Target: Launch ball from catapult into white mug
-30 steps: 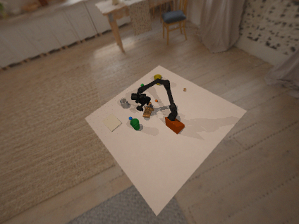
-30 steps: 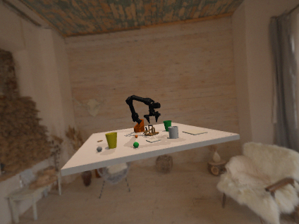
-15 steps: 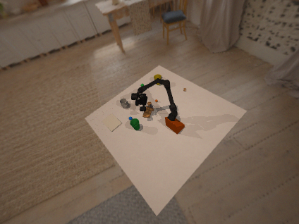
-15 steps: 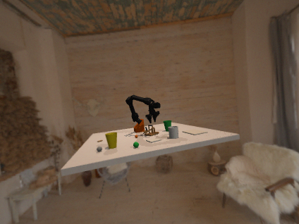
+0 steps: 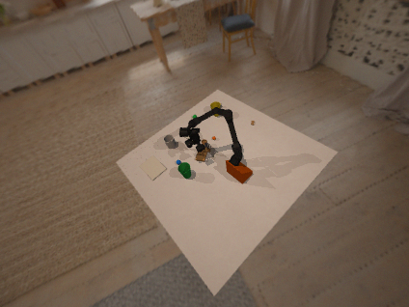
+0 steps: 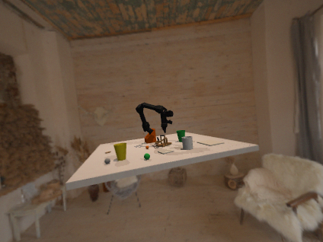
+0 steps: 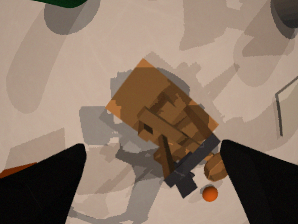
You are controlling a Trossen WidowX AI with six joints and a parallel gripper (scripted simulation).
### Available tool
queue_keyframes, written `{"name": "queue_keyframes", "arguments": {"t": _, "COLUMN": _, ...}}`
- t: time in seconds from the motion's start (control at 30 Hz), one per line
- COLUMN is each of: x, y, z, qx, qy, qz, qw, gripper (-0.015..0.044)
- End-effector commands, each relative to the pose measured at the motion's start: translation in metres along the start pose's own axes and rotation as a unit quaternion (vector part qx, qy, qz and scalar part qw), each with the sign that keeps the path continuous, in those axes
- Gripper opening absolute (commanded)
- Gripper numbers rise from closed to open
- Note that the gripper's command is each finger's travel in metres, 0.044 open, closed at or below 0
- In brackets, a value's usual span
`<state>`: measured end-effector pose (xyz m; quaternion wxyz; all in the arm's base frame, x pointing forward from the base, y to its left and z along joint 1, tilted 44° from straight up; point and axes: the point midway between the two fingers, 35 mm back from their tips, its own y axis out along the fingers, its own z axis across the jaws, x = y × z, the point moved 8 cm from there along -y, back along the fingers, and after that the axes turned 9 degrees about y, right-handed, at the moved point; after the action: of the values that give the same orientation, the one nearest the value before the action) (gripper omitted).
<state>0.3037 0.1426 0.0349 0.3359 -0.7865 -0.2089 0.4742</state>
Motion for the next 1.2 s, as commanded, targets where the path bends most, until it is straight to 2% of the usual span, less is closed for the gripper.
{"name": "queue_keyframes", "arguments": {"t": 0.0, "x": 0.0, "y": -0.001, "z": 0.0, "qx": 0.0, "qy": -0.077, "qz": 0.0, "qw": 0.997, "gripper": 0.044}}
{"name": "queue_keyframes", "arguments": {"t": 0.57, "x": -0.001, "y": -0.003, "z": 0.0, "qx": 0.0, "qy": -0.361, "qz": 0.0, "qw": 0.933, "gripper": 0.044}}
{"name": "queue_keyframes", "arguments": {"t": 0.83, "x": -0.001, "y": -0.001, "z": 0.0, "qx": 0.0, "qy": -0.374, "qz": 0.0, "qw": 0.928, "gripper": 0.044}}
{"name": "queue_keyframes", "arguments": {"t": 1.0, "x": -0.001, "y": 0.042, "z": 0.0, "qx": -0.001, "qy": -0.422, "qz": 0.001, "qw": 0.907, "gripper": 0.044}}
{"name": "queue_keyframes", "arguments": {"t": 1.17, "x": -0.001, "y": 0.044, "z": 0.0, "qx": -0.001, "qy": -0.424, "qz": 0.001, "qw": 0.906, "gripper": 0.044}}
